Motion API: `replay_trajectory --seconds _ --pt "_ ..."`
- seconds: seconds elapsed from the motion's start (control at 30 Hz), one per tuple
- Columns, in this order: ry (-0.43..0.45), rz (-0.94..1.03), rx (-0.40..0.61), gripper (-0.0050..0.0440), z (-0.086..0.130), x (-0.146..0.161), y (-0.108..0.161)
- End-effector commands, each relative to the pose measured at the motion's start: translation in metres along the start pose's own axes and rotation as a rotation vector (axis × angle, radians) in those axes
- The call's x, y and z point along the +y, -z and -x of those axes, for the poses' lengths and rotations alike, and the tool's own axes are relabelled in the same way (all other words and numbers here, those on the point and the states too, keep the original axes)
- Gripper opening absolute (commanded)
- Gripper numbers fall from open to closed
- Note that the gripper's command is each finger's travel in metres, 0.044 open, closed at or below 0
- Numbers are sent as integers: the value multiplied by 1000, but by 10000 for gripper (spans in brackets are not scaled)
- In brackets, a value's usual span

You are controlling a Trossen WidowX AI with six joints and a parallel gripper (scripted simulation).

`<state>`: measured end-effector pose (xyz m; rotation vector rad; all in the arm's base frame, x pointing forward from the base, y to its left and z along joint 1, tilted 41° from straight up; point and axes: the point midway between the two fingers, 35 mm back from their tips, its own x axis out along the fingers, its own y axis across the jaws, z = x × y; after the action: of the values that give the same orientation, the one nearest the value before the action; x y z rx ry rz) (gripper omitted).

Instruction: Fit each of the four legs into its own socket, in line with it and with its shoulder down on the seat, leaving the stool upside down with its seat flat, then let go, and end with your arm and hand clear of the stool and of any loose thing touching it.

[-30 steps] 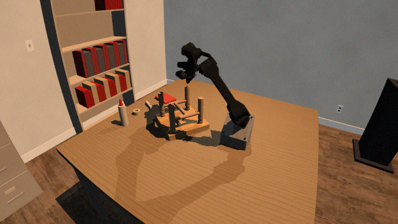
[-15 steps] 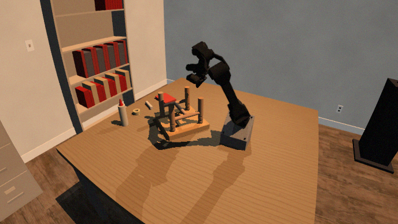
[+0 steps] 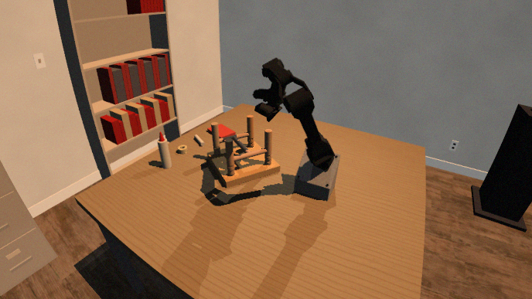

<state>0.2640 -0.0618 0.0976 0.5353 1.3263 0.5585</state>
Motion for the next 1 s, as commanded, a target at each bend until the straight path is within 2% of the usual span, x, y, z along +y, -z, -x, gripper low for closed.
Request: replay_trajectory --seconds 0.0,0.17,0.97 --pt "-6 -3 4 0 -4 1 4" --pt "-7 -3 4 0 -24 2 10" --pt "-6 -3 4 0 -41 1 14"
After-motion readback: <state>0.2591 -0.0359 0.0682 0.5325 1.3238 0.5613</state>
